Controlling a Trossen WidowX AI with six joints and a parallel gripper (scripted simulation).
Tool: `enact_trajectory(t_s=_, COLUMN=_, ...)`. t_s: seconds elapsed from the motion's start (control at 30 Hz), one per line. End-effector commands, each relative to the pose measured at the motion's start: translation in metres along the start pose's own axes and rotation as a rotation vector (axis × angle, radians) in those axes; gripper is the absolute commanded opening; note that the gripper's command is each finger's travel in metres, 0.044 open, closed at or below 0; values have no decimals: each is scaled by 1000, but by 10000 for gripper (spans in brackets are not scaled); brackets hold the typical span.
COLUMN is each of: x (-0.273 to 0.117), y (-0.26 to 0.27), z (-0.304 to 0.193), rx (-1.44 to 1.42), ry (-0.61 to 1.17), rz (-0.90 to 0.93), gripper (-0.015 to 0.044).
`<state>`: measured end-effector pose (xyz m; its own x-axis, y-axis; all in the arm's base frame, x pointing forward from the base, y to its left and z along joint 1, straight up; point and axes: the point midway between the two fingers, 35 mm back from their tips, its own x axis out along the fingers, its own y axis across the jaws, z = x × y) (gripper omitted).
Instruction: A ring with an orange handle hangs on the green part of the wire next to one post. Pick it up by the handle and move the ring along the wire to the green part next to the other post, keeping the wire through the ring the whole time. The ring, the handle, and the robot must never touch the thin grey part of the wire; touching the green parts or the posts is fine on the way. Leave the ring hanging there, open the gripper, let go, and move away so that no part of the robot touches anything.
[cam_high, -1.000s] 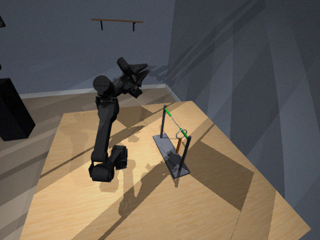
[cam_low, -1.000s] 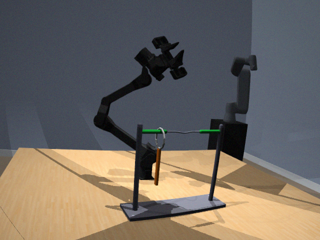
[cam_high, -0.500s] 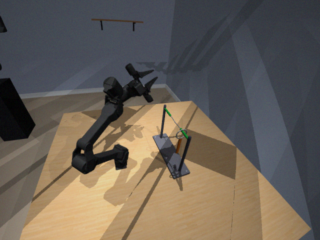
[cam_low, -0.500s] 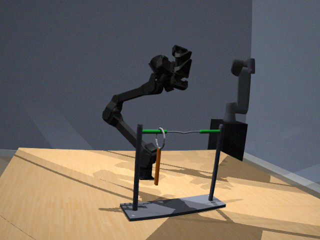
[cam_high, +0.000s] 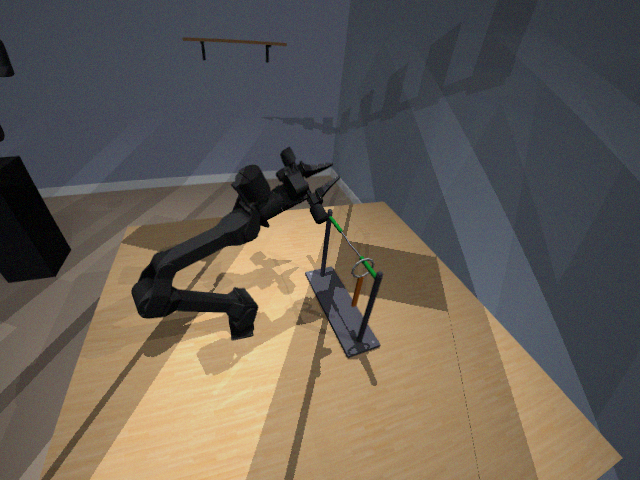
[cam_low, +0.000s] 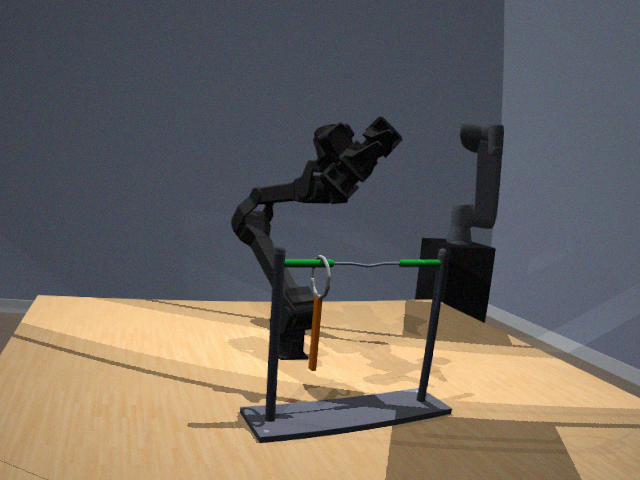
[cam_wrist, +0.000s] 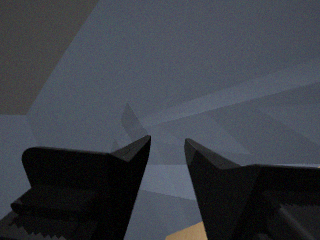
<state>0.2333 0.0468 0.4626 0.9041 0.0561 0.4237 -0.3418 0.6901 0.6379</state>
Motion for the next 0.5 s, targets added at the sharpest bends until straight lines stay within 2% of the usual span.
enact_trajectory(t_s=0.0, x=8, y=-28, z=-8, rx=-170, ry=26, rz=-45, gripper=160)
enact_trajectory(t_s=0.47, x=11, y=-122, z=-11, rx=-602, ry=134, rz=-192, gripper=160)
